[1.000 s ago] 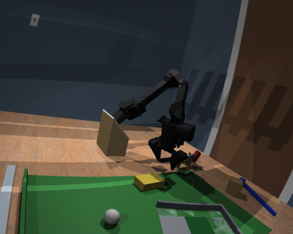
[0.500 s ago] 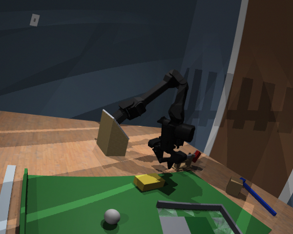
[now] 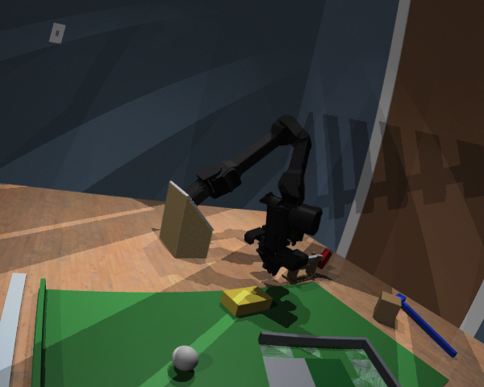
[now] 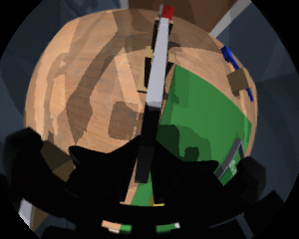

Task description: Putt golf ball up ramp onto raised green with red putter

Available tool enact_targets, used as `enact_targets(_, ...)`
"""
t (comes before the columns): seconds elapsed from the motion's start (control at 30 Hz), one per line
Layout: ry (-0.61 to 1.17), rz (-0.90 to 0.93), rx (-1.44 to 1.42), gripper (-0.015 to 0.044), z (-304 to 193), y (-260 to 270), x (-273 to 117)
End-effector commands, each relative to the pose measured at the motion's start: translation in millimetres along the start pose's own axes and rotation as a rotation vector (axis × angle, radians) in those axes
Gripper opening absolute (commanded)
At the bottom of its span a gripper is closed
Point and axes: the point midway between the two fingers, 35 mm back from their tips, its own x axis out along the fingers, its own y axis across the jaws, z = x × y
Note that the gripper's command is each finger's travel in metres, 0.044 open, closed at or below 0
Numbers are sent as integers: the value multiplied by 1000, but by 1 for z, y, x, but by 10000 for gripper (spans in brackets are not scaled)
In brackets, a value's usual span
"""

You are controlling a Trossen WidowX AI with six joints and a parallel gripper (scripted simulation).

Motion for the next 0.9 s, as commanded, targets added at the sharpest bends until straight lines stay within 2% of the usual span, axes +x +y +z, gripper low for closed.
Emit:
enact_targets(0.0,3,-2,-4,0,1,-2,-6)
enact_targets(0.7,6,0,-3,0,23,-2,-90)
enact_targets(0.87,3,-1,-2,0,26,-1,-96)
